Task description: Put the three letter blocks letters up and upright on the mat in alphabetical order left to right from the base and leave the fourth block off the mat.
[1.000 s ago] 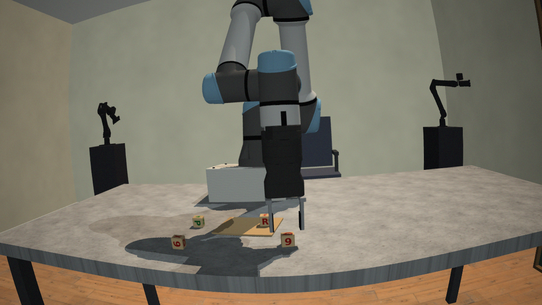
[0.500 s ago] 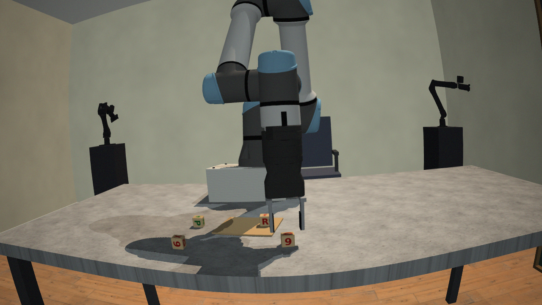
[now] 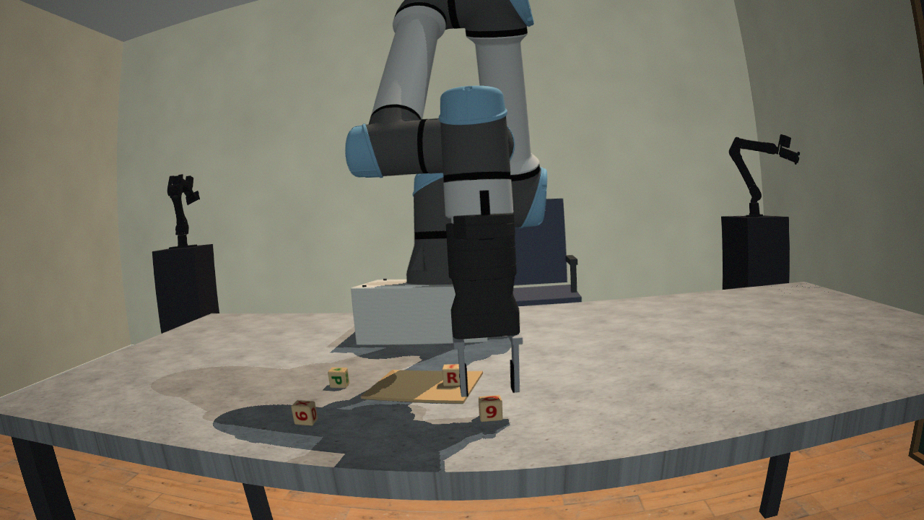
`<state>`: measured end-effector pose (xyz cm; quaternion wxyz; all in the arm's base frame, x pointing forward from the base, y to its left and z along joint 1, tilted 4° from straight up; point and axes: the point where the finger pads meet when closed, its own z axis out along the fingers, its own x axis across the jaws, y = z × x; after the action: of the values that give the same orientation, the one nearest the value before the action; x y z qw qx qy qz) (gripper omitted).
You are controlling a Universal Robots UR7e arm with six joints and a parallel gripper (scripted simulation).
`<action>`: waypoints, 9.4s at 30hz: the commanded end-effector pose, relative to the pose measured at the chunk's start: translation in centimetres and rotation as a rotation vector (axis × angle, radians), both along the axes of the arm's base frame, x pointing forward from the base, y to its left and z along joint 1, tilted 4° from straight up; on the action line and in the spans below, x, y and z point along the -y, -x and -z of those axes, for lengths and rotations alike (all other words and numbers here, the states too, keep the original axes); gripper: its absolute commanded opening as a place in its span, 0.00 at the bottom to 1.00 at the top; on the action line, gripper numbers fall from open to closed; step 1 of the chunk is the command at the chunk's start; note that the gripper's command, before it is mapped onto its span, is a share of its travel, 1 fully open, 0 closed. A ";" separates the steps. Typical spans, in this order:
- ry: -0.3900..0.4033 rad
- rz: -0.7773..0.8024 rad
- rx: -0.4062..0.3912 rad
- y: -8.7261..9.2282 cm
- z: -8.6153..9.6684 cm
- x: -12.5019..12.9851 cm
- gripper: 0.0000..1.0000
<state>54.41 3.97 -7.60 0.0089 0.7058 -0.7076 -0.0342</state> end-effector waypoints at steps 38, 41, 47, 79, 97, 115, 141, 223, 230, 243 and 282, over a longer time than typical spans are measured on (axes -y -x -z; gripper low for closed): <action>-0.001 -0.002 -0.003 0.3 1.2 -0.2 1.00; -0.001 -0.001 -0.003 0.3 1.8 -0.3 1.00; -0.001 -0.001 -0.003 0.4 2.9 -0.3 1.00; -0.001 -0.001 0.000 0.3 3.2 -0.3 1.00; -0.001 -0.001 0.000 0.3 3.2 -0.3 0.79; -0.001 -0.001 0.000 0.3 3.2 -0.3 0.49; -0.001 -0.001 0.000 0.3 3.2 -0.3 0.49; 0.045 0.743 -0.025 5.5 -7.5 5.0 0.49; 0.054 0.896 -0.031 6.8 -7.6 5.7 0.49; 0.071 1.171 -0.041 9.4 -7.7 6.9 0.49; 0.101 1.670 -0.059 14.2 -7.8 8.2 0.49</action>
<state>40.23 -4.13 0.17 0.0315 -0.0501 -0.9981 -0.0169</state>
